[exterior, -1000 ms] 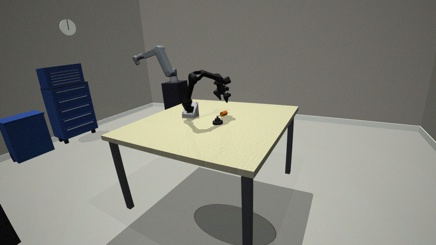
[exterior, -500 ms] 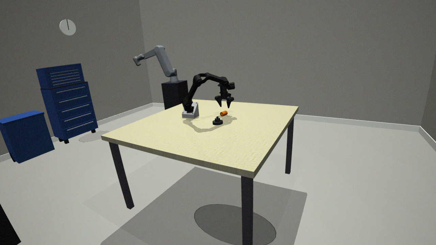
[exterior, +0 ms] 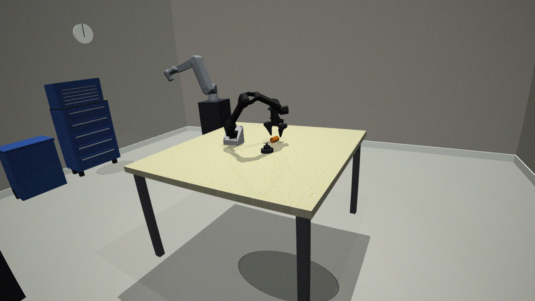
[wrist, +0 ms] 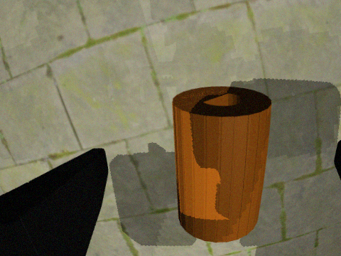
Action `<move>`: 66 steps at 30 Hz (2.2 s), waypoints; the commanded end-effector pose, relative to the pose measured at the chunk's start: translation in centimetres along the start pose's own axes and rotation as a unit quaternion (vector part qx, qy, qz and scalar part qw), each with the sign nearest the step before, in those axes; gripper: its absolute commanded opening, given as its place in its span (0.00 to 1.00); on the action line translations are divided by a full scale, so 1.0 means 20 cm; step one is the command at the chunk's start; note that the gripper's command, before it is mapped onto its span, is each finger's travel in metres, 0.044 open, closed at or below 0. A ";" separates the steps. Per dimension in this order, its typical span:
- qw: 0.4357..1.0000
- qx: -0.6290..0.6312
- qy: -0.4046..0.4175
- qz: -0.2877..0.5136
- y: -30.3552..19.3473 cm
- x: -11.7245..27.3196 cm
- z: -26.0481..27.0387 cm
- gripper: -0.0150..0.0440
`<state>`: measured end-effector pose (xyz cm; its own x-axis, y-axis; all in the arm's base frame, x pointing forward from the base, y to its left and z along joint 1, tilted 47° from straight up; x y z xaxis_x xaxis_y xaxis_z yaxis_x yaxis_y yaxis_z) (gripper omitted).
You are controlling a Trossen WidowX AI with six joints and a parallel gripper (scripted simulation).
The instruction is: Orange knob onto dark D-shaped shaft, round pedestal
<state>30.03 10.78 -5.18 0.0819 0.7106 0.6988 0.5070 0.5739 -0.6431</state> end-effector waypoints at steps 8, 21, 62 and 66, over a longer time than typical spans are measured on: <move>1.000 0.002 -0.003 0.001 0.00 -0.09 0.00 1.00; 1.000 0.002 -0.004 0.002 0.00 -0.16 0.00 0.87; 0.991 0.002 0.021 -0.135 -0.15 -0.12 -0.02 0.56; 0.985 0.002 0.026 -0.169 -0.19 -0.11 -0.03 0.56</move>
<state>28.61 7.01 -4.47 -0.0308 0.4963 0.8676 0.5144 0.7521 -0.4120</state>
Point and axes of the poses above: the point midway between the two fingers, 35 mm back from their tips, its own x axis back along the fingers, its own z axis across the jaws, y = z × x, the point moved 6 cm from there along x, back along the fingers, and after that the axes turned 9 degrees about -x, right-handed, at the moved point
